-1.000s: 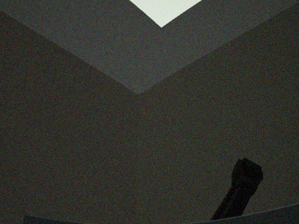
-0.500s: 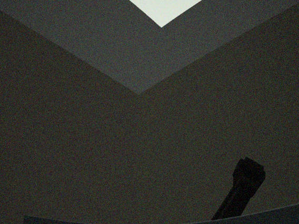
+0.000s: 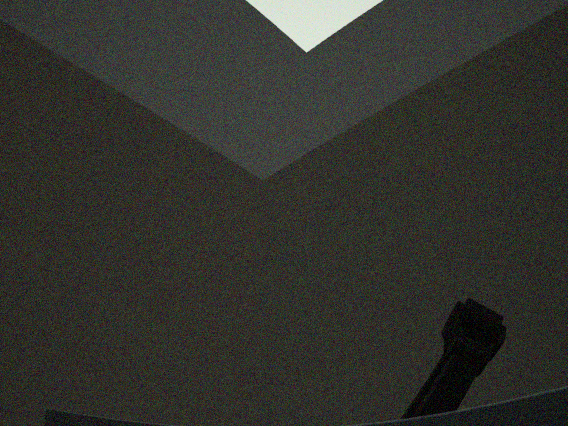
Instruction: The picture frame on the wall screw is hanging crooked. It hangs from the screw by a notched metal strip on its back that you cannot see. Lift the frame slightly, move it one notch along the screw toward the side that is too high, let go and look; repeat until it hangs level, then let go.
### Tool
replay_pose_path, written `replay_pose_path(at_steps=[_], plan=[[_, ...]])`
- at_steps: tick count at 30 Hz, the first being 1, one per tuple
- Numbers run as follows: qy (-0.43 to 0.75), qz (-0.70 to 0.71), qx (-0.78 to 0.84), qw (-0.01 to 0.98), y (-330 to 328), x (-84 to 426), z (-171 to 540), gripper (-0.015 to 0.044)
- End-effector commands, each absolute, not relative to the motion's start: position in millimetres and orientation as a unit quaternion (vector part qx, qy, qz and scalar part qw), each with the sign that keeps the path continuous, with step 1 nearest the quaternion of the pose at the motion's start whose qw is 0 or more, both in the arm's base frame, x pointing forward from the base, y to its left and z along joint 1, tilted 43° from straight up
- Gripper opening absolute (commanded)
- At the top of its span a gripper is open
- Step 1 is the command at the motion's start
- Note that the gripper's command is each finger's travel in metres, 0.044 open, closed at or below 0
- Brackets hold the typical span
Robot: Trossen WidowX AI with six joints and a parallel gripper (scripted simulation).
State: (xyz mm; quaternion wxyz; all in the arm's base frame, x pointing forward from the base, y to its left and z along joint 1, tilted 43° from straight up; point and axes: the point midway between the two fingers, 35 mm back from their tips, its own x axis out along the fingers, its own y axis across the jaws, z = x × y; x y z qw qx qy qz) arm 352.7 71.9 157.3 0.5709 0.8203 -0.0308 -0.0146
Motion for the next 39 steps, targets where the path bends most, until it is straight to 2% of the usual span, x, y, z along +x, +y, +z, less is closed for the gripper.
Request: replay_pose_path(at_steps=[1, 25, 31, 38, 39], plan=[[-0.032, -0.013, 0.822, 0.569, 71.0, 359.9, 158.7, 0.0260], [-0.033, -0.013, 0.822, 0.569, 69.0, 378.5, 158.6, 0.0260], [-0.033, -0.013, 0.822, 0.569, 69.0, 378.5, 158.6, 0.0103], [-0.033, -0.013, 0.822, 0.569, 69.0, 378.5, 158.6, 0.0056], [-0.033, -0.013, 0.822, 0.569, 69.0, 378.5, 158.6, 0.0030]])
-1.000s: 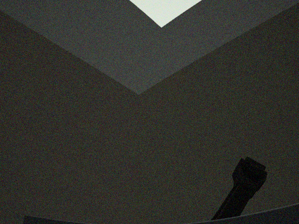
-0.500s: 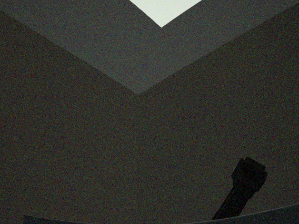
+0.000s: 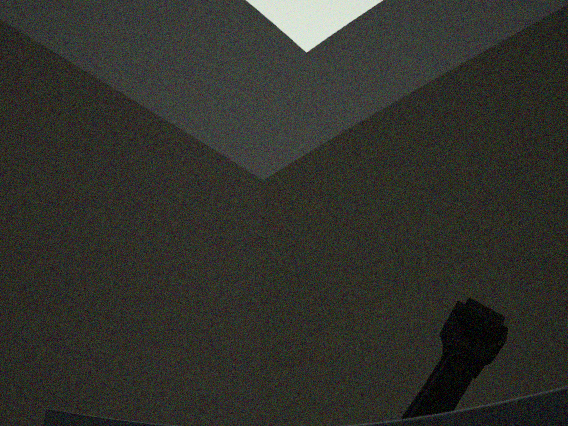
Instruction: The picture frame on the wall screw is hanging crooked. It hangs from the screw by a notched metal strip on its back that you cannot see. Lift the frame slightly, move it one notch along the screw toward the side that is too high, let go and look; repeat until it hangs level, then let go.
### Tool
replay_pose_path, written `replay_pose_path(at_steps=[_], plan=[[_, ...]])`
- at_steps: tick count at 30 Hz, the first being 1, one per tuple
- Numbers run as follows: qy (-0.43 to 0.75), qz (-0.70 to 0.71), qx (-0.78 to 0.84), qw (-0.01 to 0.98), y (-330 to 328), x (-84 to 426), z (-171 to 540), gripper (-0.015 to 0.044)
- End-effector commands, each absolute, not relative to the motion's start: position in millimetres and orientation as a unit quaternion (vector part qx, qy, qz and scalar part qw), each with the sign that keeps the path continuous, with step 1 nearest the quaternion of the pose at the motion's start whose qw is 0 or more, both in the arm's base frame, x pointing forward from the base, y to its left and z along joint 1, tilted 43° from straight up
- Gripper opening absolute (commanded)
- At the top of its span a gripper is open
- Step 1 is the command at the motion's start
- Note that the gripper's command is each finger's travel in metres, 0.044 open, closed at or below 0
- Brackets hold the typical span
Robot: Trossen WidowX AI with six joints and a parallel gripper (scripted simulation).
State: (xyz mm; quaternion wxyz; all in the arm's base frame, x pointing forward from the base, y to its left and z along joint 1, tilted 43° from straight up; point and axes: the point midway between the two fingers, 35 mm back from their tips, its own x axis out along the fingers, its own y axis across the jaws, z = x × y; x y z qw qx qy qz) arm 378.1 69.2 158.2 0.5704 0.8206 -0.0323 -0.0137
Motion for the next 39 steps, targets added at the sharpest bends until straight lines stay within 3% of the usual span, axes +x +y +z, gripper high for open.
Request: replay_pose_path(at_steps=[1, 39], plan=[[-0.033, -0.013, 0.822, 0.569, 69.0, 378.5, 158.6, 0.0003], [-0.033, -0.013, 0.821, 0.569, 65.9, 377.8, 166.9, 0.0000]])
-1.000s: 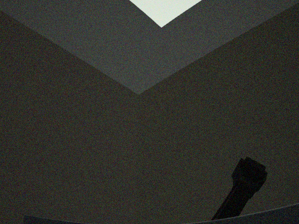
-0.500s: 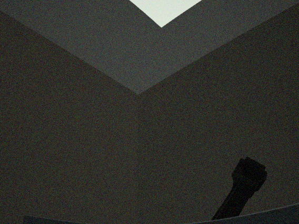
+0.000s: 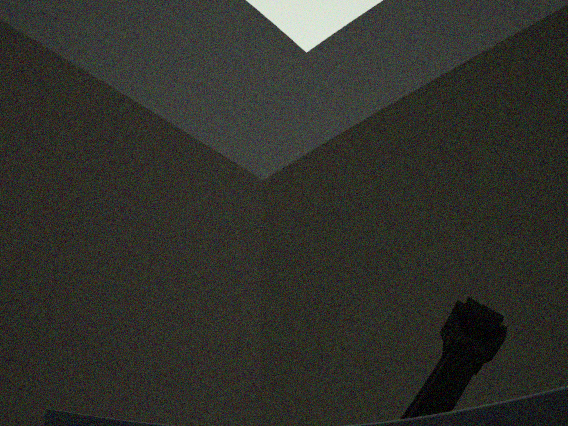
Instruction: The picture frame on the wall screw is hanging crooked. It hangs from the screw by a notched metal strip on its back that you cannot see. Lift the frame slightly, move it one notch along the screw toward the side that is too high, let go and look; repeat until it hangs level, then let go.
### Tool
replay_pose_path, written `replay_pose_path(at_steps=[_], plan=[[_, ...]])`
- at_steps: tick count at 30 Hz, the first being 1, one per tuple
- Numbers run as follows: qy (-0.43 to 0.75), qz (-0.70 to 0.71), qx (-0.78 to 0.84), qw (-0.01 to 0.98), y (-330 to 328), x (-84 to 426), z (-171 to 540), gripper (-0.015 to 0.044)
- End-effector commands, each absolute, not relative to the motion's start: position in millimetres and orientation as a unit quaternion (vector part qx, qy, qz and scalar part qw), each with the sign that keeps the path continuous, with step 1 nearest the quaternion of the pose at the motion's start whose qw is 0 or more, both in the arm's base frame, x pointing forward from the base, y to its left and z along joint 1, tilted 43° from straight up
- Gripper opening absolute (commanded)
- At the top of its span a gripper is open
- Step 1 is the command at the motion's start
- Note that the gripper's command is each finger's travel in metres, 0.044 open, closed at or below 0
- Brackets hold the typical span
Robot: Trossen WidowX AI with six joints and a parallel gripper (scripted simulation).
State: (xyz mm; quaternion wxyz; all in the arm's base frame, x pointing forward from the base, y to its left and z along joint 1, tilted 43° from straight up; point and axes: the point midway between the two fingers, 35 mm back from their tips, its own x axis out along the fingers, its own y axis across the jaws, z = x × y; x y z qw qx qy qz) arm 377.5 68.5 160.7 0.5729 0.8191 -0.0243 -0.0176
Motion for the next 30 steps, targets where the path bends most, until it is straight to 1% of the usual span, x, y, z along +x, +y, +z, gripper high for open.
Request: replay_pose_path(at_steps=[1, 30], plan=[[-0.033, -0.013, 0.821, 0.569, 65.9, 377.8, 167.0, 0.0000], [-0.033, -0.013, 0.821, 0.569, 64.7, 377.7, 170.3, 0.0000]])
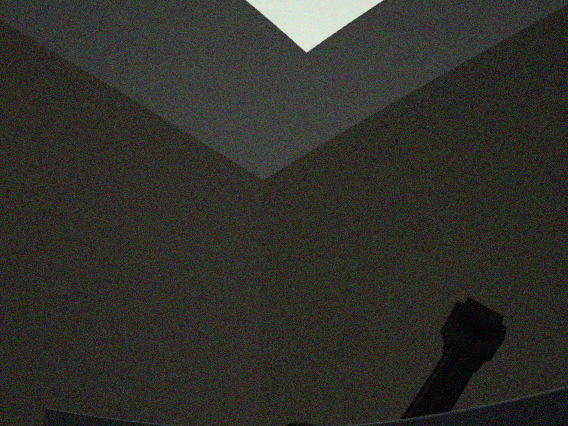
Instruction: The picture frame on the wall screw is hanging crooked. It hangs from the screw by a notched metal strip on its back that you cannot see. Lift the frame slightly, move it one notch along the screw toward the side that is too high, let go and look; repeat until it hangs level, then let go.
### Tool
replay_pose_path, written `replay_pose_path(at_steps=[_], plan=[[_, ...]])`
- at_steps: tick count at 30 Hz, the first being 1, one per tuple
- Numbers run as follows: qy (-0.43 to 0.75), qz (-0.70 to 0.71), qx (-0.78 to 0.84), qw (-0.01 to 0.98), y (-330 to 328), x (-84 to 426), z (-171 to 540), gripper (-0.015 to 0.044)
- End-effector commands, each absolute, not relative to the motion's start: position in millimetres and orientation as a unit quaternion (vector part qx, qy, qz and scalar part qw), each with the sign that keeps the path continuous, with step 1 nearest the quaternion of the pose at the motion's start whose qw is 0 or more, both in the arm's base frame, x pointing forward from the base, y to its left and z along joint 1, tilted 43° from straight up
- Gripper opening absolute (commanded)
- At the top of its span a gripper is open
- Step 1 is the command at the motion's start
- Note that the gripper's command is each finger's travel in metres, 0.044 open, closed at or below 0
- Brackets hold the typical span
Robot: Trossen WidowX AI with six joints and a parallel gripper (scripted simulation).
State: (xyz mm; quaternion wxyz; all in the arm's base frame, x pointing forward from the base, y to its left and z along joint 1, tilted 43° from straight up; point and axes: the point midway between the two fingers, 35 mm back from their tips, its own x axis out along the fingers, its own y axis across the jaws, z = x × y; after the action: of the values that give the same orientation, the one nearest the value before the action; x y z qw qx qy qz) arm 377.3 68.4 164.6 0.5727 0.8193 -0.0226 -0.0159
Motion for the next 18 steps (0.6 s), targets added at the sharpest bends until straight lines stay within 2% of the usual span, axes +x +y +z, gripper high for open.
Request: replay_pose_path(at_steps=[1, 18], plan=[[-0.033, -0.013, 0.821, 0.569, 64.6, 377.7, 170.4, 0.0000], [-0.033, -0.013, 0.821, 0.569, 65.0, 377.8, 169.2, 0.0000]])
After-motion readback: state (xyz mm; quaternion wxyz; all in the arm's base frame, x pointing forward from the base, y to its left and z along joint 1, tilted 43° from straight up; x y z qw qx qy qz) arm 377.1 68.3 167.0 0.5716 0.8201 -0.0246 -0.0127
